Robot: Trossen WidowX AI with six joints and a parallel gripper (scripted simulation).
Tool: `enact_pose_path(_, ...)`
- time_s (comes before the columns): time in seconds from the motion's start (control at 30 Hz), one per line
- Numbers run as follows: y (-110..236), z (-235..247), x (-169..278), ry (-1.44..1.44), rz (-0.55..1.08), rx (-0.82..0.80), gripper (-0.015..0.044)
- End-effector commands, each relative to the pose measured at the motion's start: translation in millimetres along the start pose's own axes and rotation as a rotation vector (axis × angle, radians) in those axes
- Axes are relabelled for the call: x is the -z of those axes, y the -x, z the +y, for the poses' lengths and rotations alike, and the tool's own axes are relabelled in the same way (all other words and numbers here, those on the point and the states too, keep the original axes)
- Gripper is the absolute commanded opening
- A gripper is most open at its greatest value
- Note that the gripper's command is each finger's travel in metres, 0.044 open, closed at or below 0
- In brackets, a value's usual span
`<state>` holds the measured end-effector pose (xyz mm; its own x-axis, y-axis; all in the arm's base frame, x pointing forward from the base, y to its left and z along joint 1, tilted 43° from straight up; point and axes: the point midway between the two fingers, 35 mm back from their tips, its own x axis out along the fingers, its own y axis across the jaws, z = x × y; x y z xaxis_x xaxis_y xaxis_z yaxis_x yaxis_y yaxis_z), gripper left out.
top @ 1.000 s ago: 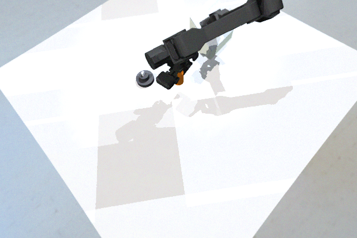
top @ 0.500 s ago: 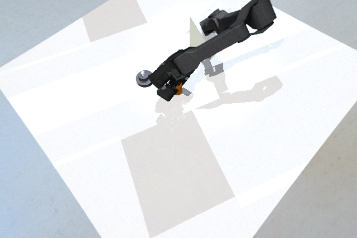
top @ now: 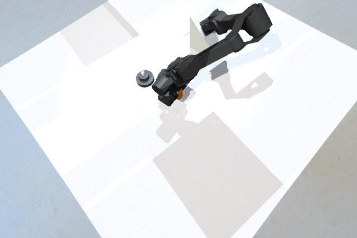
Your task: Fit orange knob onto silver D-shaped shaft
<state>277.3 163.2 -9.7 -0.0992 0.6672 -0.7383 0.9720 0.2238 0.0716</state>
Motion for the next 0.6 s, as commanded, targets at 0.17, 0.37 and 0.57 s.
enact_pose_path(0.17,0.1,-0.1,0.2,0.001,0.0,0.001,0.024)
enact_pose_path(0.37,0.1,-0.1,0.2,0.001,0.0,0.001,0.024)
enact_pose_path(0.57,0.1,-0.1,0.2,0.001,0.0,0.001,0.024)
